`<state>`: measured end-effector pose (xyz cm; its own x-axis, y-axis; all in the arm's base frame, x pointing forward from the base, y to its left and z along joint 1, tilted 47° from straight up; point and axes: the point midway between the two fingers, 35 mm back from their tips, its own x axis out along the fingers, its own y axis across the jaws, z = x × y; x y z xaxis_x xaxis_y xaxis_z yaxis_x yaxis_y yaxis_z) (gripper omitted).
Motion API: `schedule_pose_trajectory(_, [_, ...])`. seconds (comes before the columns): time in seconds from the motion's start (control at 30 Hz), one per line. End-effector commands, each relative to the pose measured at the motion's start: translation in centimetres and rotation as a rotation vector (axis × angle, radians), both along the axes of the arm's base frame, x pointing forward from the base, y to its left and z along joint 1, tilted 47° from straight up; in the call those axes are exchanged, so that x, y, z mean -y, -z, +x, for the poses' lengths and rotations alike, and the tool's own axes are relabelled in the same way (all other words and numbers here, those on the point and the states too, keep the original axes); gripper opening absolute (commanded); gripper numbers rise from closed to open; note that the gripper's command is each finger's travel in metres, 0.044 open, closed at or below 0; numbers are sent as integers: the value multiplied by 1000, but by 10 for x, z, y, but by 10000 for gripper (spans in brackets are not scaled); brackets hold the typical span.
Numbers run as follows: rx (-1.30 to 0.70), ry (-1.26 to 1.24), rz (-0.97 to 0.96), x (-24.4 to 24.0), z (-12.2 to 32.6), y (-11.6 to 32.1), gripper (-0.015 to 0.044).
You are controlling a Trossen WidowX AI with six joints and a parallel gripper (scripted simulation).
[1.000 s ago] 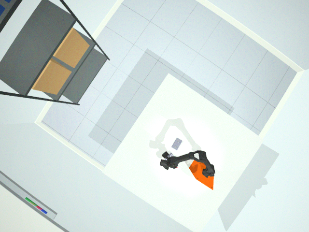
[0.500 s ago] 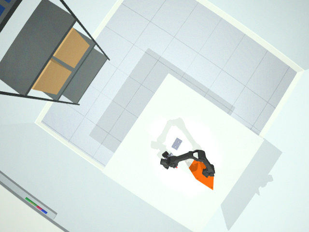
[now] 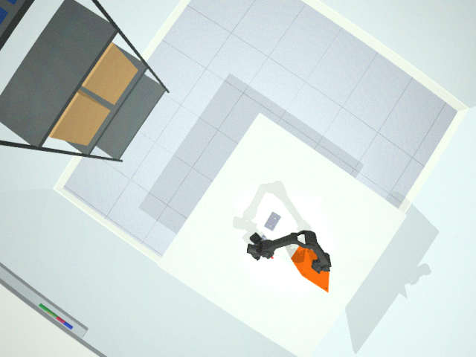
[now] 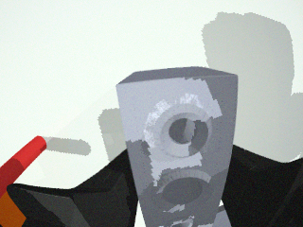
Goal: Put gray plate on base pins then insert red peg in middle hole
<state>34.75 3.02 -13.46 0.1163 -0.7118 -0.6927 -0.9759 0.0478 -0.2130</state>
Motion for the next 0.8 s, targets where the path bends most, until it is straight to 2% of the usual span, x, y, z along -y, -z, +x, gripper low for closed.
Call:
schedule_pose_trajectory(0.0, [-3,-2,-2,0,0,0,58])
schedule_pose_trajectory(0.13, [-3,-2,-2,0,0,0,32])
schedule_pose_trajectory(0.2, [-3,-2,-2,0,0,0,0])
schedule_pose_trajectory(0.77, [-3,-5,8,-40,4,-29,0])
